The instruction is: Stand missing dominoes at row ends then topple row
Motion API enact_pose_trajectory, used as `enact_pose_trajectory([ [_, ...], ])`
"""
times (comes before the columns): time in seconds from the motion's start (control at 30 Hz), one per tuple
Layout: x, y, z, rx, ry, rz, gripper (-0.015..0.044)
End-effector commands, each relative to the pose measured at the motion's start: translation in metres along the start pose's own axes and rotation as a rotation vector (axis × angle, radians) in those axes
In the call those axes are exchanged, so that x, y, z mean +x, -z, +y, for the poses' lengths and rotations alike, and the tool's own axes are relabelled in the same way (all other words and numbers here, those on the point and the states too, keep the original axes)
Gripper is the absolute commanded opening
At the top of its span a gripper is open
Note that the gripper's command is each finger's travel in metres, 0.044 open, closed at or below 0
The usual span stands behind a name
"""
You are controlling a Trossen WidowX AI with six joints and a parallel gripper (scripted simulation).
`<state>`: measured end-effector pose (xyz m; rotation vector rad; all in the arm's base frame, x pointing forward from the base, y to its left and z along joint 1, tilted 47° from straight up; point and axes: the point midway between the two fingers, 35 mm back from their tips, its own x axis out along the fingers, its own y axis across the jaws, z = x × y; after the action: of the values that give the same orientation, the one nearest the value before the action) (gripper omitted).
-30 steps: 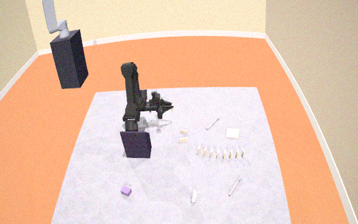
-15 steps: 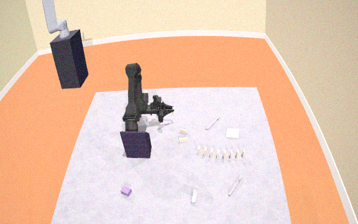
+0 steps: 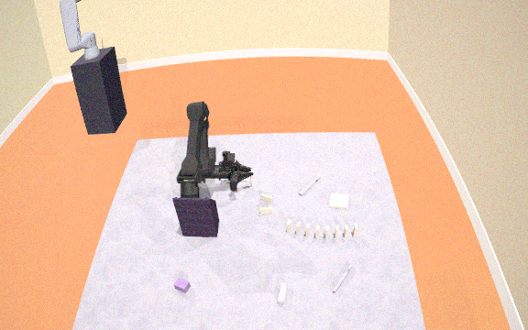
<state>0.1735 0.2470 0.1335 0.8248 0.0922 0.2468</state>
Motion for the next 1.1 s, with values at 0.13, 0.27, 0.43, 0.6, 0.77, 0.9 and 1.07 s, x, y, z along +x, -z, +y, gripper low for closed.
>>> enact_pose_trajectory([
  [0.13, 0.002, 0.02, -0.006, 0.005, 0.012, 0.004, 0.0107],
  [0.27, 0.002, 0.023, -0.008, 0.005, 0.014, 0.005, 0.0107],
  [0.43, 0.002, 0.023, -0.008, 0.005, 0.014, 0.005, 0.0107],
  [0.6, 0.002, 0.023, -0.008, 0.005, 0.014, 0.005, 0.0133],
  [0.77, 0.002, 0.023, -0.008, 0.005, 0.014, 0.005, 0.0265],
  [0.9, 0.002, 0.023, -0.008, 0.005, 0.014, 0.005, 0.037],
  [1.07, 0.002, 0.023, -0.008, 0.005, 0.014, 0.005, 0.044],
])
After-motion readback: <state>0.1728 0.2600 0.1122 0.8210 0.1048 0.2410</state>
